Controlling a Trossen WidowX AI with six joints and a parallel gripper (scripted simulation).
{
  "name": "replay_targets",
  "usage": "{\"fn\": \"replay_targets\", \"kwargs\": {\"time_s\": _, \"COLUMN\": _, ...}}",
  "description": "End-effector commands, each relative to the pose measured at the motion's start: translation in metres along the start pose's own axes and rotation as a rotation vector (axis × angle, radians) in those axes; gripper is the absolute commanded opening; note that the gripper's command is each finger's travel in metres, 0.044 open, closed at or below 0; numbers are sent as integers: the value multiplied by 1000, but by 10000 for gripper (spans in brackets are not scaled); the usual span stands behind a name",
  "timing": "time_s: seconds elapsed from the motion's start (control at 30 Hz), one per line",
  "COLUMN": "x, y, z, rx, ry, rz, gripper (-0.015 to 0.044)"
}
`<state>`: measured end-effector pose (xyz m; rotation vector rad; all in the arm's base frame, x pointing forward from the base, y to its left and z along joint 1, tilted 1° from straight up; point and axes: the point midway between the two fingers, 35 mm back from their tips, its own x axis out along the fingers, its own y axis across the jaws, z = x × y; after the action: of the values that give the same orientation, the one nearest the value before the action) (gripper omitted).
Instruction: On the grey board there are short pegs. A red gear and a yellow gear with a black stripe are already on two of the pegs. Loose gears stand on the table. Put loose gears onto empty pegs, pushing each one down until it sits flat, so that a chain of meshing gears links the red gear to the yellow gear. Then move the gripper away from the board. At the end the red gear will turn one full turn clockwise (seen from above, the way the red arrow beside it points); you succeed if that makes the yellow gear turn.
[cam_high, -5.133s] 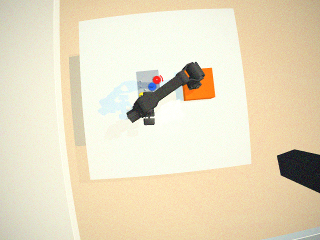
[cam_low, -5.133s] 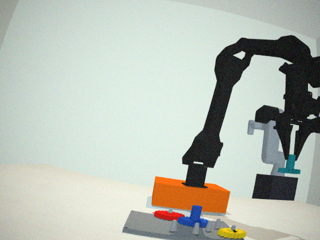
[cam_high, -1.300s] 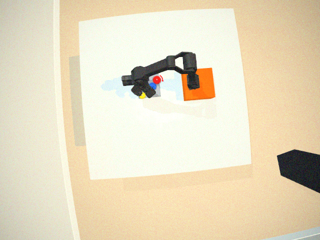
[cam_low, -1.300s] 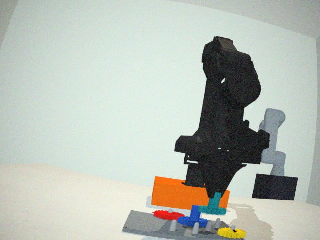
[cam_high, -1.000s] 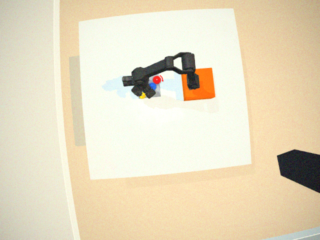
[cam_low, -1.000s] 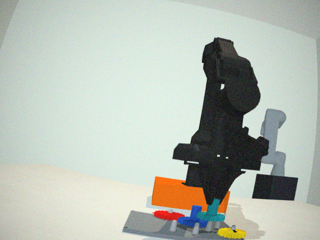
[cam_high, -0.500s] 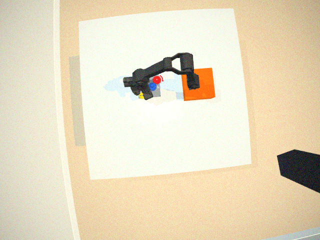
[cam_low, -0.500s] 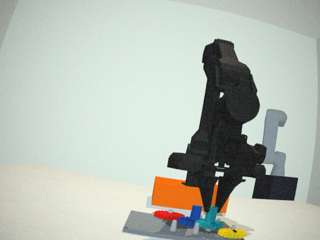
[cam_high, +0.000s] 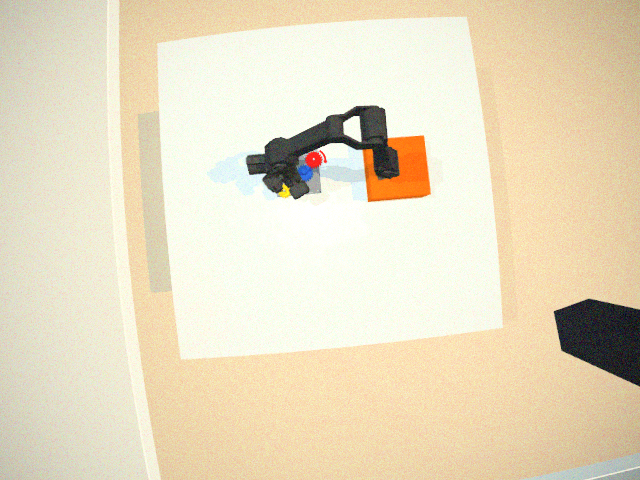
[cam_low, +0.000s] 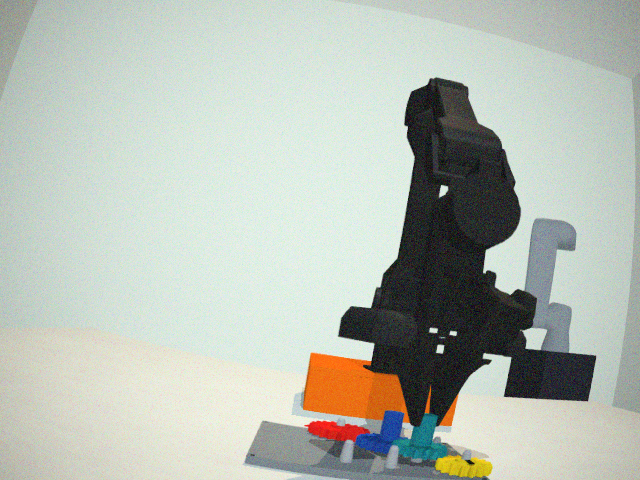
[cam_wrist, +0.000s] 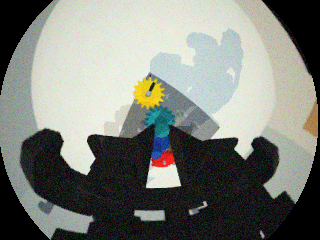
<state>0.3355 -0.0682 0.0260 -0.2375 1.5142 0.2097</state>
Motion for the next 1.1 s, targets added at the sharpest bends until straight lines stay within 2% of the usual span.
{"fn": "replay_targets", "kwargs": {"time_s": 0.0, "x": 1, "y": 0, "z": 0, "rx": -77, "ry": -1, "rz": 1, "gripper": 0}}
{"fn": "replay_targets", "kwargs": {"time_s": 0.33, "x": 4, "y": -1, "z": -1, "rx": -186, "ry": -1, "rz": 1, "gripper": 0}}
{"fn": "replay_targets", "kwargs": {"time_s": 0.77, "x": 7, "y": 0, "z": 0, "rx": 39, "ry": -1, "rz": 1, "gripper": 0}}
{"fn": "replay_targets", "kwargs": {"time_s": 0.93, "x": 3, "y": 0, "z": 0, "rx": 7, "ry": -1, "rz": 1, "gripper": 131}}
{"fn": "replay_targets", "kwargs": {"time_s": 1.07, "x": 0, "y": 0, "z": 0, "rx": 4, "ry": -1, "rz": 1, "gripper": 140}}
